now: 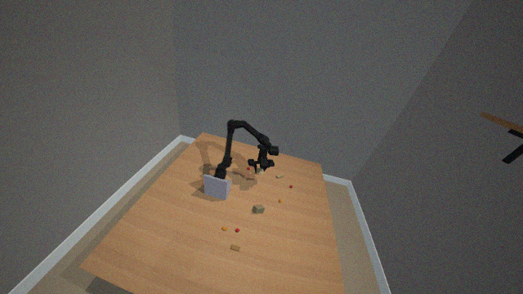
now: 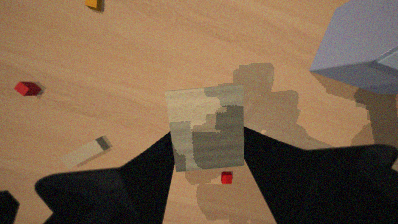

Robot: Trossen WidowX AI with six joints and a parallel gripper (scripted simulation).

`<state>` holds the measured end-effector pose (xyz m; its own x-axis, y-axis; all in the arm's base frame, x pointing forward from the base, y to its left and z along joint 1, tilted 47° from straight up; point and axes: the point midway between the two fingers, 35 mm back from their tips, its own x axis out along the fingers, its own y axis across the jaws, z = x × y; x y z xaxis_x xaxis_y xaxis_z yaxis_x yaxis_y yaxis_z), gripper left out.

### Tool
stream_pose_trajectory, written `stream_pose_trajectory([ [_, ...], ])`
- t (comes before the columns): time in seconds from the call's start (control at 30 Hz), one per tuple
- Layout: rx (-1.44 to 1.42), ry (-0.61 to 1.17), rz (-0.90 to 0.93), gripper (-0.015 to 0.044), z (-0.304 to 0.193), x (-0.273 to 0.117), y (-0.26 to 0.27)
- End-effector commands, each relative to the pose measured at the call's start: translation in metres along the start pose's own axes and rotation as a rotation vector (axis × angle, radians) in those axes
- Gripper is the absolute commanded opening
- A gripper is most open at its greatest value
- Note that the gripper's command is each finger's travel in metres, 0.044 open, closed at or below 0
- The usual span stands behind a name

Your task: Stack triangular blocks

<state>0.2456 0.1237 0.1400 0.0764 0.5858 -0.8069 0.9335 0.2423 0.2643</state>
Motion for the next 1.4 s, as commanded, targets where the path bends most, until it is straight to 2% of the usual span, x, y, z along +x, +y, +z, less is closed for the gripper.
stream_pose_trajectory([
  [0.0,0.012,-0.012,-0.002,0.0,0.018,-0.001,0.003],
  [0.57,0.028,-0.021,-0.011,0.0,0.1,-0.008,-0.001],
  [1.13,0.006,0.005,-0.002,0.0,0.179,-0.013,-0.028],
  [1.37,-0.001,0.01,0.003,0.0,0.189,-0.002,-0.029],
])
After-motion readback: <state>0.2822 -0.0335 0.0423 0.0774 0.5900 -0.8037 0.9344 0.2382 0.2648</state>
